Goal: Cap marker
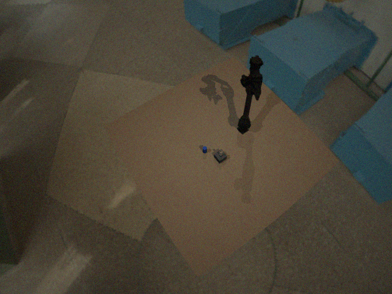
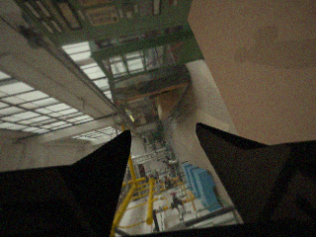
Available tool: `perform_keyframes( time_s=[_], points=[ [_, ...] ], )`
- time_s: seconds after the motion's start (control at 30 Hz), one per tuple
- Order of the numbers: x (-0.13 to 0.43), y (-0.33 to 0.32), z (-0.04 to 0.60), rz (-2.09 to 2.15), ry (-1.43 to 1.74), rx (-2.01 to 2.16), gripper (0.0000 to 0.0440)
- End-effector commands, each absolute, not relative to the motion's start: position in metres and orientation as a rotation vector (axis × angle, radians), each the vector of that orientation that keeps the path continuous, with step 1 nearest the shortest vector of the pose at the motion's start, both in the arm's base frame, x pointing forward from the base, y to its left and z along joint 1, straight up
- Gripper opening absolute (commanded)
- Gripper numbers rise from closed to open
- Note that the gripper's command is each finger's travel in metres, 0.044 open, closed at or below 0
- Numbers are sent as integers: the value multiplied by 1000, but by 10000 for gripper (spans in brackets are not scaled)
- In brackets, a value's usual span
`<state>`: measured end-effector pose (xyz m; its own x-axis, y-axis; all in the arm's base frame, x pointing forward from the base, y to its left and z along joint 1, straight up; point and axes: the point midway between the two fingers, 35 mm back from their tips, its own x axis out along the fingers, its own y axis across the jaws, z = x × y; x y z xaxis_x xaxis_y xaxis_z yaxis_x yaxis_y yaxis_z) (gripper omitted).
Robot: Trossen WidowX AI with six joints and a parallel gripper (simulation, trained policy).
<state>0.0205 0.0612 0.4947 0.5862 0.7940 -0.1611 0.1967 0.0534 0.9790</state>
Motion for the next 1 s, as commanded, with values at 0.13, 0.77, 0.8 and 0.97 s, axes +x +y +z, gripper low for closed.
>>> perform_keyframes(
  time_s=[0.13,0.77,0.8,0.97],
  points=[
    [39,76,482,467,937,1455,320],
    [80,104,457,281,1036,1403,323],
    [82,105,456,272,1040,1400,323],
    [93,111,449,224,1062,1388,323]
  ],
)
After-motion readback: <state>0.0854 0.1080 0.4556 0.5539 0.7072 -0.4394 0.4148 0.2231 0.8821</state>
